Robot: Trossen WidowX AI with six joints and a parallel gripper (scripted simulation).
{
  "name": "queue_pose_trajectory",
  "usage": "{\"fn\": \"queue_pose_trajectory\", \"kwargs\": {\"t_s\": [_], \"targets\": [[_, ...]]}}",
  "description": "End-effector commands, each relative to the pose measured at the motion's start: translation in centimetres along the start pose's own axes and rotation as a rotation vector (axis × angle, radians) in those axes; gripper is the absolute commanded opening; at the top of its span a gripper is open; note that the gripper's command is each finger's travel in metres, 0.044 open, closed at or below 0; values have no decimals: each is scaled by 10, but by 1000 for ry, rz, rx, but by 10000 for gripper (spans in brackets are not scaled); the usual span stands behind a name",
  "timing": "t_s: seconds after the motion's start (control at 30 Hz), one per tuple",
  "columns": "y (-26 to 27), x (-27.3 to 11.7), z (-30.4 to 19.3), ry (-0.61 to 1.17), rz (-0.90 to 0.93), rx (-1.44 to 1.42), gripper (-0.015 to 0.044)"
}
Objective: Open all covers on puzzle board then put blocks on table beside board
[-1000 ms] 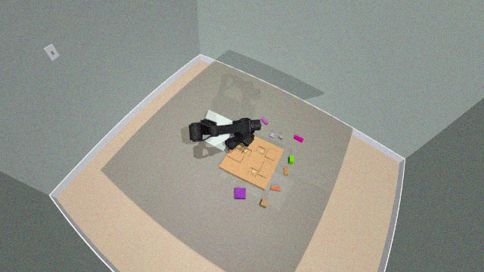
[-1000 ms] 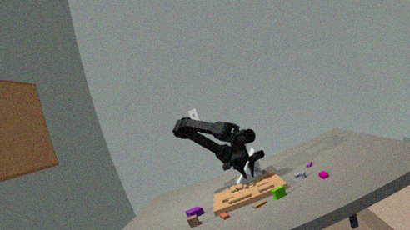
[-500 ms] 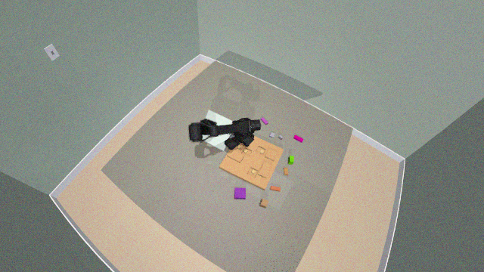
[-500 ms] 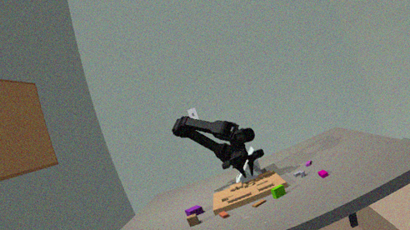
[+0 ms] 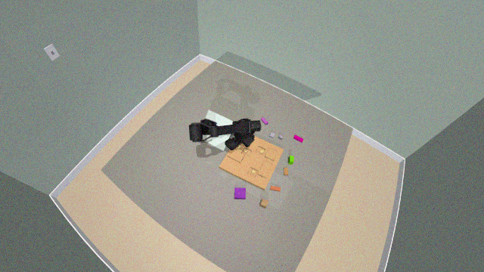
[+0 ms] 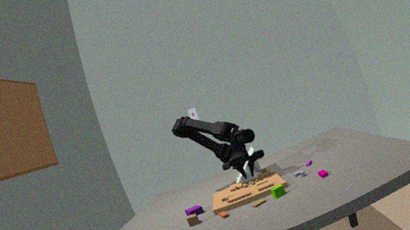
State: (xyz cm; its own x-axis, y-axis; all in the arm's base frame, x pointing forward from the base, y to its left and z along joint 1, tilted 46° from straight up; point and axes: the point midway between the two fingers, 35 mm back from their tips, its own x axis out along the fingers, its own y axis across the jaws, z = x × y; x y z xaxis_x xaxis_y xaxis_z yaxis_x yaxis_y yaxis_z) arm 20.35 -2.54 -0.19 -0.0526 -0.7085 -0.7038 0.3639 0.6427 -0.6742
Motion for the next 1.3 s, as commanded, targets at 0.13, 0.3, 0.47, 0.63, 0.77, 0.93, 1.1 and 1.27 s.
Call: {"fn": "queue_pose_trajectory", "kwargs": {"t_s": [0.13,0.3,0.47,0.63,0.77,0.93,1.1,1.27], "targets": [[-1,9,0,2,-5,-5,144],[-1,14,0,2,-6,-5,144],[-1,18,0,2,-6,-5,144],[-1,18,0,2,-6,-5,144],[-1,19,0,2,-6,-5,144],[-1,24,0,1,-6,-5,144],[-1,28,0,1,-7,-5,144],[0,27,0,0,-2,1,137]]}}
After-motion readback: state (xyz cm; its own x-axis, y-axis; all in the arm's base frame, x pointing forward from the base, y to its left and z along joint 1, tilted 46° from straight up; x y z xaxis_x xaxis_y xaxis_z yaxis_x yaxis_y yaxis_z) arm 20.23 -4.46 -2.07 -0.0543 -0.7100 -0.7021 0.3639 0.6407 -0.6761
